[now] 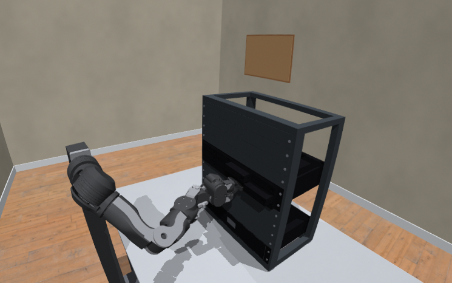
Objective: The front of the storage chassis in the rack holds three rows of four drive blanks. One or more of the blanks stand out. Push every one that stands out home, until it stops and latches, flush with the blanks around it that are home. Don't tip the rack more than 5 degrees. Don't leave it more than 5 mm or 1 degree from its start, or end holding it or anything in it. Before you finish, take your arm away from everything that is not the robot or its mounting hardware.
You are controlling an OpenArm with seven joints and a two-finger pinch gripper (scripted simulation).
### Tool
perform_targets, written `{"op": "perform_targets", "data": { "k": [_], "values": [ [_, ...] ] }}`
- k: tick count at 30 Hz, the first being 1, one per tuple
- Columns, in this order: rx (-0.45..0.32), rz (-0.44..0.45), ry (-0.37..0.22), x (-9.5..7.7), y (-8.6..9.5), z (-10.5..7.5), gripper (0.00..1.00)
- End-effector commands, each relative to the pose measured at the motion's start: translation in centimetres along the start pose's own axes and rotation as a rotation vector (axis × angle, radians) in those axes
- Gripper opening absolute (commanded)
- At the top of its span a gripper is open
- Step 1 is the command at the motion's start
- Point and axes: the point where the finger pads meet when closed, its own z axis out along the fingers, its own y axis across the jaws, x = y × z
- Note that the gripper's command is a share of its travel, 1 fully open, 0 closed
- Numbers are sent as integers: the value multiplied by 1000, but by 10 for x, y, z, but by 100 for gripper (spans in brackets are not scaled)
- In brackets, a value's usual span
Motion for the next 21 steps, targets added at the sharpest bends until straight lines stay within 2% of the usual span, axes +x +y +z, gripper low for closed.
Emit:
{"op": "perform_targets", "data": {
  "k": [1,21],
  "values": [
    [-51,-2,19,5,15,2,0],
    [-50,-3,19,5,17,4,0]
  ]
}}
